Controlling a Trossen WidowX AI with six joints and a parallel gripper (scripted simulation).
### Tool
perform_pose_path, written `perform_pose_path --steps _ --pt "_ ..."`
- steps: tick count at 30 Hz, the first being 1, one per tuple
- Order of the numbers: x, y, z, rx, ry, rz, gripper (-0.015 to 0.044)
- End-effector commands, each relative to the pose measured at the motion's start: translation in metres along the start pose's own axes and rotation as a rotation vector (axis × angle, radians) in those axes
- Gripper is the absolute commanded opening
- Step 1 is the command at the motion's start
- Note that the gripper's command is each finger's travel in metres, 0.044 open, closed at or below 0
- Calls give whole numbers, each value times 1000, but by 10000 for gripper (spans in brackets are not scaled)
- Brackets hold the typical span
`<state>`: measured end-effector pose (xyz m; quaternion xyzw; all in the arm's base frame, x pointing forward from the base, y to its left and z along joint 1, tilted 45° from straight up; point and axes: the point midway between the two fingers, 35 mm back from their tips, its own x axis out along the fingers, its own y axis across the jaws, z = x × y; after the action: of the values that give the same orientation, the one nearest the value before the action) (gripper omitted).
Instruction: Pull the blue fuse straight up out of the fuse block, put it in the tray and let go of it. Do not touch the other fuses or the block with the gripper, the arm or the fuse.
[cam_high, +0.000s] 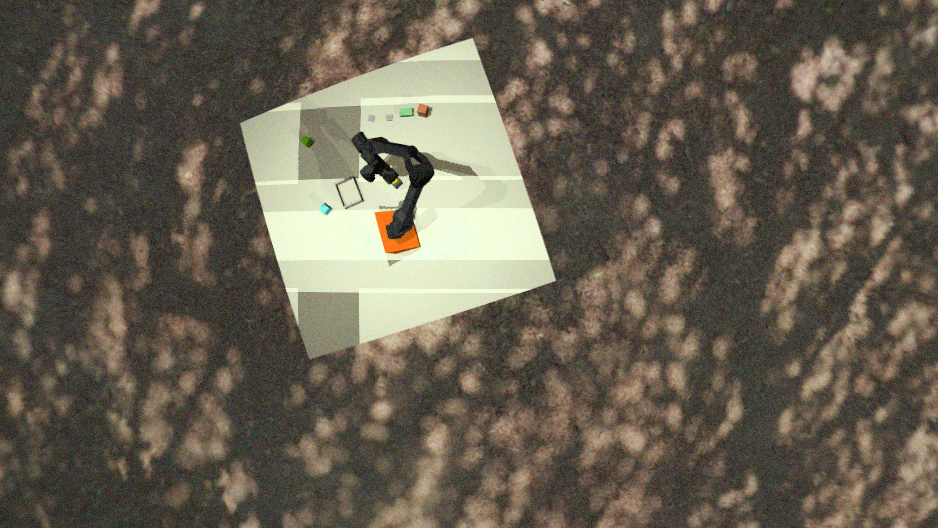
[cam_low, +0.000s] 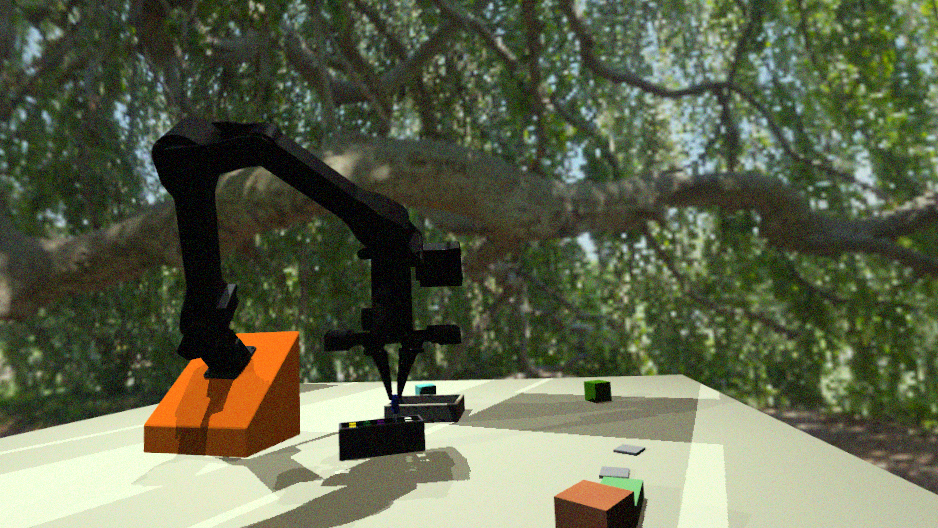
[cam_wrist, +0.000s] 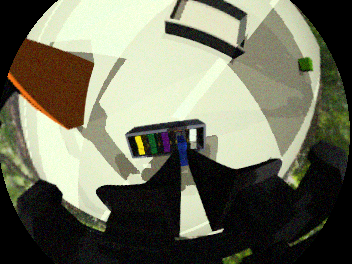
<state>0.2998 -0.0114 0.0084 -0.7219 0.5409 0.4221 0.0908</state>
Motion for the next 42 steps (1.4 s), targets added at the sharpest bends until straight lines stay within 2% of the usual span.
perform_pose_path --steps 1,21,42 --pt "-3 0 0 5 -3 0 0" --pt "-26 -2 3 4 -5 -2 0" --pt "-36 -64 109 1 -26 -18 0"
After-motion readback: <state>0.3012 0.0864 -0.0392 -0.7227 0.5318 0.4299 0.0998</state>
